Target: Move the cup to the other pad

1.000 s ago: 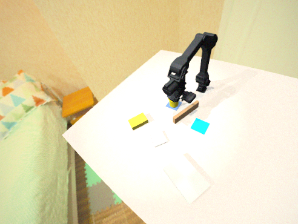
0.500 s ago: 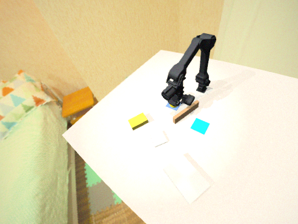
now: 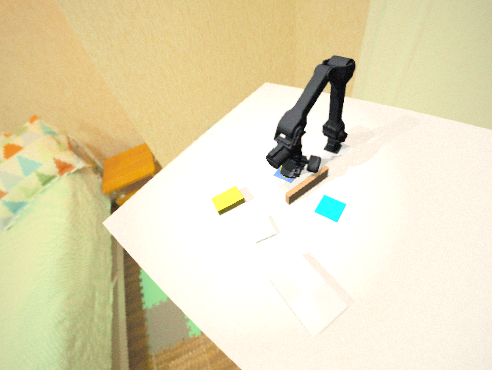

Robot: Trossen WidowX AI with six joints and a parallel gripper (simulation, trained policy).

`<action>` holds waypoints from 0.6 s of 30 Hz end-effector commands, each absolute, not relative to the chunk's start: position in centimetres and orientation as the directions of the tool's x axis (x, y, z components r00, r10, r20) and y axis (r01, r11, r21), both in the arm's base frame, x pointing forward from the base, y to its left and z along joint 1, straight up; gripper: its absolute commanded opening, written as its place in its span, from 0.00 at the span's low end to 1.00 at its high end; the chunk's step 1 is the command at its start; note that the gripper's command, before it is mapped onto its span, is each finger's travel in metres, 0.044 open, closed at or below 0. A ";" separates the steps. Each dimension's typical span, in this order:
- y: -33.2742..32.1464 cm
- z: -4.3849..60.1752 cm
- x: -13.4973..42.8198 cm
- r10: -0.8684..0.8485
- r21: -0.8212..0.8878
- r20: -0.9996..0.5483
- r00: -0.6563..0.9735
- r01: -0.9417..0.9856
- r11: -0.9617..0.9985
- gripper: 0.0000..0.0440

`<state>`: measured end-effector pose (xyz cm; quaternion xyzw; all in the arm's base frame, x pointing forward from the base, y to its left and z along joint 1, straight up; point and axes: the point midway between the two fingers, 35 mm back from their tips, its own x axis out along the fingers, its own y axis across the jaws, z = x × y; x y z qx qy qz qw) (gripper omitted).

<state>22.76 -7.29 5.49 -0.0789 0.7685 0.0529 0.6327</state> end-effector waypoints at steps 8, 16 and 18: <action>-7.2 7.4 24.0 -0.060 -0.014 -0.988 -0.142 -0.305 0.952 0.00; -6.5 9.4 25.0 -0.057 -0.019 -0.993 -0.103 -0.340 0.940 0.01; -6.2 10.0 25.3 -0.057 -0.022 -0.994 -0.092 -0.346 0.938 0.01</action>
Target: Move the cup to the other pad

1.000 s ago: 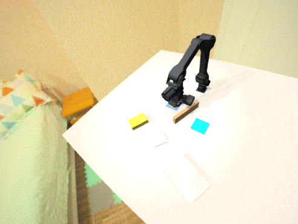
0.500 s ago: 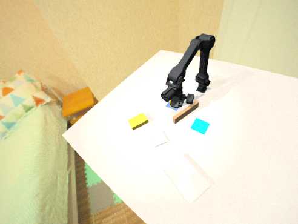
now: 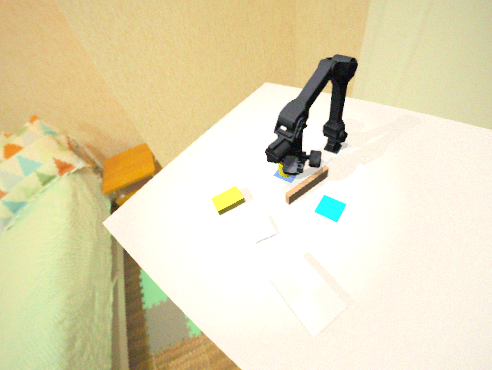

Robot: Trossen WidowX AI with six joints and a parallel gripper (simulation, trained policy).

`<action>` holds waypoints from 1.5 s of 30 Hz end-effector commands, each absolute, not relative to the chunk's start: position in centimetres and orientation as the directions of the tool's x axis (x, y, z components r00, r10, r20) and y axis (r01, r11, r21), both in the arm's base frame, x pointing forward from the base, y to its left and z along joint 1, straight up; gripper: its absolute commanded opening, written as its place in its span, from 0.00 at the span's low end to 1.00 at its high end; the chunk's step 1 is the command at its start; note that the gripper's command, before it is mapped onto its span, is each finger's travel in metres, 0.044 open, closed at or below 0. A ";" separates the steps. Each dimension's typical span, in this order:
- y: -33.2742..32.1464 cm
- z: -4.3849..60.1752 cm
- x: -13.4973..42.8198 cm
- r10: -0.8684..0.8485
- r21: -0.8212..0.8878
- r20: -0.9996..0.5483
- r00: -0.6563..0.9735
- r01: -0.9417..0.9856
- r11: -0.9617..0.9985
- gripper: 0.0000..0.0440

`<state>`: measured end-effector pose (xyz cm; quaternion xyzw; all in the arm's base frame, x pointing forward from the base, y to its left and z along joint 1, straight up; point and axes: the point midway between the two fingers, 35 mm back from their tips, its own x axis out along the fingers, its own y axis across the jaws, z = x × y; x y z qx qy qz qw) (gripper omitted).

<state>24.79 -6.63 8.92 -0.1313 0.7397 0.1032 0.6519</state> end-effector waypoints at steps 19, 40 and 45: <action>-2.3 13.7 28.6 -0.060 -0.067 -0.998 0.031 -0.413 0.908 0.00; 4.5 14.6 31.2 -0.035 -0.100 -0.989 0.143 -0.478 0.872 0.00; 6.2 14.2 31.5 -0.026 -0.102 -0.987 0.157 -0.494 0.864 0.00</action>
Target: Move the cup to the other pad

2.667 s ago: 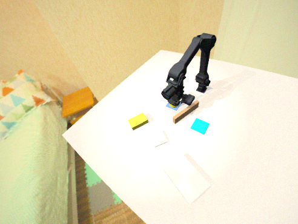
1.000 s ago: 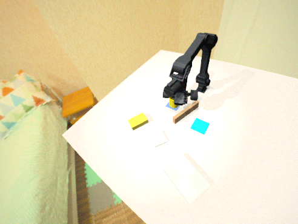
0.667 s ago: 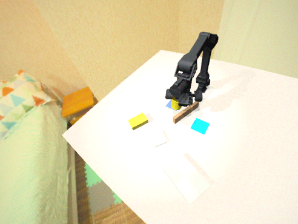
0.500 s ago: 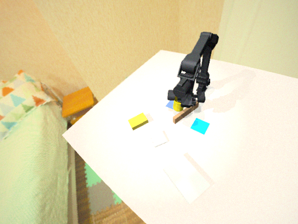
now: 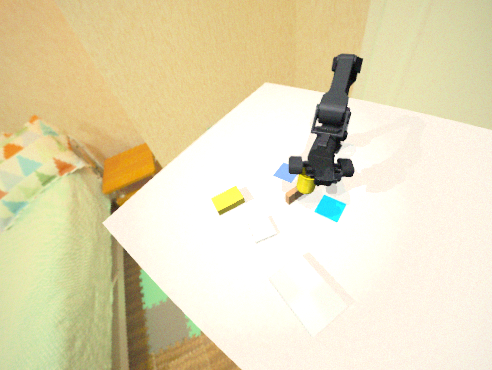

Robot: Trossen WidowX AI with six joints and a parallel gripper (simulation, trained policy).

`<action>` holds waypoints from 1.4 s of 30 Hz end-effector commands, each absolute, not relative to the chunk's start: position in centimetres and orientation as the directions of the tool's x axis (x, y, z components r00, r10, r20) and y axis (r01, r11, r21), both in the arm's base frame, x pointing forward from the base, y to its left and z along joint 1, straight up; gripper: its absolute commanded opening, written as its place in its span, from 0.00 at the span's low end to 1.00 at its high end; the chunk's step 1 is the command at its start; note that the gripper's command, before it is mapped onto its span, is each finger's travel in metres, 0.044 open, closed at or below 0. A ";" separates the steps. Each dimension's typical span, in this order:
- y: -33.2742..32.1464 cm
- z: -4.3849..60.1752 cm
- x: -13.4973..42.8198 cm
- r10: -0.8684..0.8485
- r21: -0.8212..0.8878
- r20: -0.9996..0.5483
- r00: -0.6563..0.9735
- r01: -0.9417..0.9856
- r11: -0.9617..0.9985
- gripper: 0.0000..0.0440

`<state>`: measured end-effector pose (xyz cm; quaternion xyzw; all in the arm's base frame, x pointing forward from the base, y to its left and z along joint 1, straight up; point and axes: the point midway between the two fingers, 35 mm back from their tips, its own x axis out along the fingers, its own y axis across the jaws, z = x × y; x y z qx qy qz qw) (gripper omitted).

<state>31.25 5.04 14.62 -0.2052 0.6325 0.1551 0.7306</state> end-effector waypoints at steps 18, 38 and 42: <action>12.4 11.4 31.1 0.000 -0.097 -0.984 0.178 -0.535 0.839 0.00; 13.6 6.3 28.8 -0.026 -0.097 -0.989 0.146 -0.506 0.857 0.09; 13.5 5.9 28.8 -0.022 -0.095 -0.988 0.150 -0.497 0.863 0.14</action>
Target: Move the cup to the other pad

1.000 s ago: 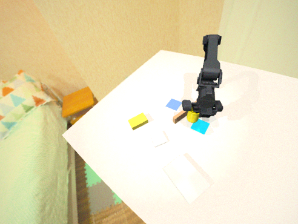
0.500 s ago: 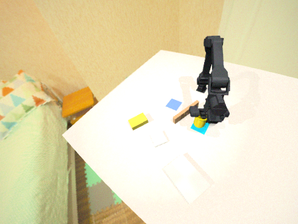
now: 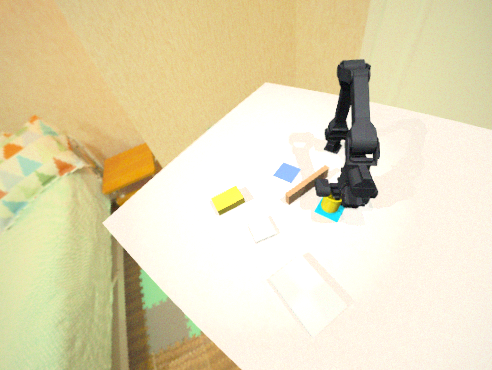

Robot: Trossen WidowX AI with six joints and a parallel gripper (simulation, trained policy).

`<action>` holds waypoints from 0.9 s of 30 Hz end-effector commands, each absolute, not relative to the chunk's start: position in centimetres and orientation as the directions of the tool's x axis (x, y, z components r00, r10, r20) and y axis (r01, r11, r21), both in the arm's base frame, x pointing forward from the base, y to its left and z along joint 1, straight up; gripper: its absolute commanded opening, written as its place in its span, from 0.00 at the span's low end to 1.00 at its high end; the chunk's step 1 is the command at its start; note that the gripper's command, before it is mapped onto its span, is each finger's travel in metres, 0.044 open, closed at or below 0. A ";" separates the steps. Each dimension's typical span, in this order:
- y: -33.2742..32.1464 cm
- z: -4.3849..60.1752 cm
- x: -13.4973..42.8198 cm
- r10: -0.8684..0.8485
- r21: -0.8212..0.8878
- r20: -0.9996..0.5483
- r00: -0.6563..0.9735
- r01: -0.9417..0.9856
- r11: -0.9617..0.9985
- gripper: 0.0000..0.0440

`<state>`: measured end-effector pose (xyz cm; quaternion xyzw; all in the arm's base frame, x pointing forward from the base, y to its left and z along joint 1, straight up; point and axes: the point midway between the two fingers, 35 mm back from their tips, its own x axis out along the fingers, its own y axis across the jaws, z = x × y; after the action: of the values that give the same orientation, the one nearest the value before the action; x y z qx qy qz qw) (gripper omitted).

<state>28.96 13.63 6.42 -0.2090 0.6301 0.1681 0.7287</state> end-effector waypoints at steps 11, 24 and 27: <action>14.1 7.7 29.8 0.053 -0.061 -0.973 0.223 -0.474 0.878 0.36; 13.8 10.3 28.6 0.113 -0.016 -0.962 0.250 -0.463 0.886 0.45; 13.7 11.1 28.4 0.127 -0.007 -0.957 0.261 -0.456 0.890 0.48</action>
<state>28.81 13.83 10.30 -0.1527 0.5819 0.1849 0.7771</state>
